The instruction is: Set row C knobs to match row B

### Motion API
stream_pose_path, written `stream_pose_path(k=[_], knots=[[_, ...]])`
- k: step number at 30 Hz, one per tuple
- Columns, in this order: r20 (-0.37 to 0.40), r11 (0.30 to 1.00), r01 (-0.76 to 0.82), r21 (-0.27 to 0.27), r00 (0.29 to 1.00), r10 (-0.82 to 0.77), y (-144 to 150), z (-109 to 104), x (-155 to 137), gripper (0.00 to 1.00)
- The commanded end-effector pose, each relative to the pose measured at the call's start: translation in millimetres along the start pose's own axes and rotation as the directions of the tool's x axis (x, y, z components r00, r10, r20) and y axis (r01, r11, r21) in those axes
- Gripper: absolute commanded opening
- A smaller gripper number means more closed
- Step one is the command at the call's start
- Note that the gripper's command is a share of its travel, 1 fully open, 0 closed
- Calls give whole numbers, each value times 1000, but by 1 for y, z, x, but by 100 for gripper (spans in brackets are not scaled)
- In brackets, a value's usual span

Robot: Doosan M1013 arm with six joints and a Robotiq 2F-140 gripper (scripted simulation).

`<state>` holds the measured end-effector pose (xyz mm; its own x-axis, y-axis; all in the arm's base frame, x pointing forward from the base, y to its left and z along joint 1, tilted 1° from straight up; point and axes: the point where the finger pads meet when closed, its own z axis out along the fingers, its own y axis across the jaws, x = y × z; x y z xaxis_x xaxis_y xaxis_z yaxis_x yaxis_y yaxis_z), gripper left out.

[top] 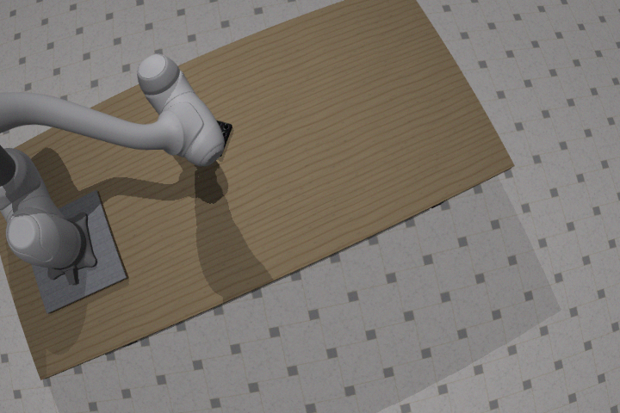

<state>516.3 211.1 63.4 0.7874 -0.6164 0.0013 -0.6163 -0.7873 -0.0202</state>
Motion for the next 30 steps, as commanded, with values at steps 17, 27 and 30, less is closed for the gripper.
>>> stream_pose_path(k=[17,27,30], knots=[[0,1000,0,0,1000,0,0,10,0,12],[0,1000,0,0,1000,0,0,14,0,12],[0,1000,0,0,1000,0,0,14,0,12]])
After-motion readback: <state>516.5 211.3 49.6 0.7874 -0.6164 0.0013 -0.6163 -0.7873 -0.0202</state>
